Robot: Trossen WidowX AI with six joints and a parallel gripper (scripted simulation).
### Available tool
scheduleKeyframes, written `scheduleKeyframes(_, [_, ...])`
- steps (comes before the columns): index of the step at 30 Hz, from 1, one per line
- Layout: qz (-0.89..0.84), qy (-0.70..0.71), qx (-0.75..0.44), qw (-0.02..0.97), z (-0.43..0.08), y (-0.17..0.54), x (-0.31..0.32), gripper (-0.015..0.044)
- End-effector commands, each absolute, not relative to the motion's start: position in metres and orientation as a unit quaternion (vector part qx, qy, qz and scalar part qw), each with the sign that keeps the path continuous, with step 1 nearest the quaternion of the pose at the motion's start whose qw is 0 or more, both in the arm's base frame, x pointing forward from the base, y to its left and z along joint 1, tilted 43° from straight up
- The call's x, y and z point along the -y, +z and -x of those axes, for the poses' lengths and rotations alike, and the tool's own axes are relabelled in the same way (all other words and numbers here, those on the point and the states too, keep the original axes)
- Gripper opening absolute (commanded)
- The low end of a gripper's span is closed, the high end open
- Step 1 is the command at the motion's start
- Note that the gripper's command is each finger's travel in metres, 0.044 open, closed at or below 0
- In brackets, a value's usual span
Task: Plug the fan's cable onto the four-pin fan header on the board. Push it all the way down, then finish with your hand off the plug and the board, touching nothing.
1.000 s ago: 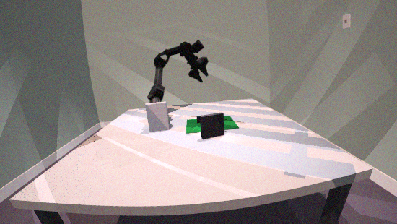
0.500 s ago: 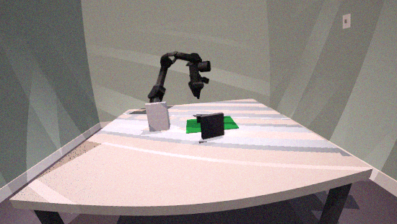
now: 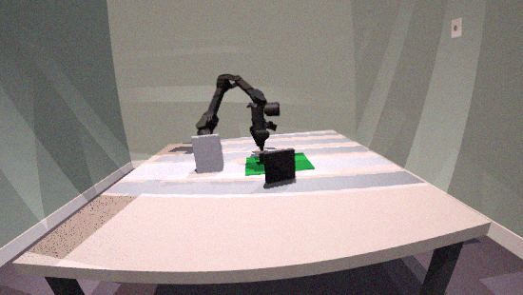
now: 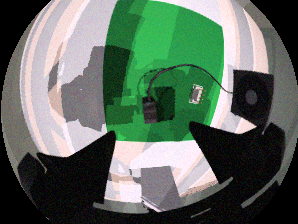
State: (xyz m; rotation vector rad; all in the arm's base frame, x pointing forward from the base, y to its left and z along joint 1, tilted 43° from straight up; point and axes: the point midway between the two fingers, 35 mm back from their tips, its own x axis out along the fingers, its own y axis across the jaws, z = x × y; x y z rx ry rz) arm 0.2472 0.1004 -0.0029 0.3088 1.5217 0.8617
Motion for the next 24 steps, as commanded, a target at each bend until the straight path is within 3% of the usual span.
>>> scheduleKeyframes(1, [-0.141, 0.374, -0.661, 0.635, -0.247, -0.007, -0.105, 0.044])
scheduleKeyframes(24, [-0.141, 0.374, -0.661, 0.635, -0.243, -0.032, -0.127, 0.044])
